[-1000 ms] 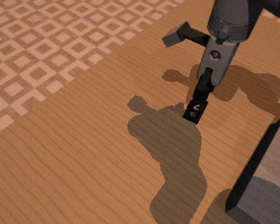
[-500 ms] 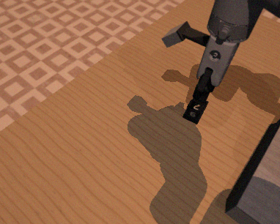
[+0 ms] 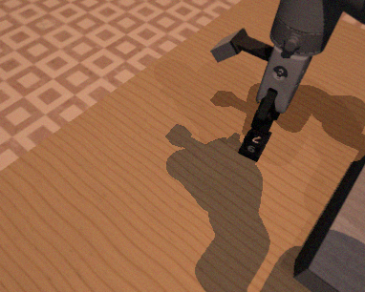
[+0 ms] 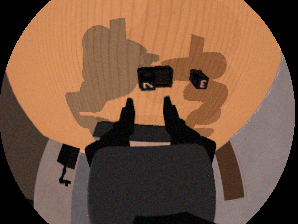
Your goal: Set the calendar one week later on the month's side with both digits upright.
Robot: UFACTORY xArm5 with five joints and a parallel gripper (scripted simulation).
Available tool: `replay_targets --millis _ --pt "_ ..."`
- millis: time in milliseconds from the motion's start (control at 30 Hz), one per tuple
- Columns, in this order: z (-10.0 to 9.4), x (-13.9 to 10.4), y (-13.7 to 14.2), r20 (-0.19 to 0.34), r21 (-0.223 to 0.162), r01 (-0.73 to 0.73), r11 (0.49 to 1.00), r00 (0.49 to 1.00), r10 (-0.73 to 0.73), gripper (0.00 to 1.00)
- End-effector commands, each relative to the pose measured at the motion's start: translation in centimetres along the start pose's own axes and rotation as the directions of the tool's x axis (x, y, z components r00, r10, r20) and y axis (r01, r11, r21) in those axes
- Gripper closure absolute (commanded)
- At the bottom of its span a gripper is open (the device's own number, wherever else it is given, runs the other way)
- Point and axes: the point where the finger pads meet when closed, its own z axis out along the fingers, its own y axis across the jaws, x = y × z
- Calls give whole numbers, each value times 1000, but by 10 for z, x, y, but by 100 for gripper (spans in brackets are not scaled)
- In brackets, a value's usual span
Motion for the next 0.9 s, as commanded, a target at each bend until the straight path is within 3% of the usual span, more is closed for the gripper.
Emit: replay_targets --millis 0,867 --pt "0 1 0 -3 0 0 1000 1000 0 53" --pt "30 1 0 -3 0 0 1000 1000 0 53"
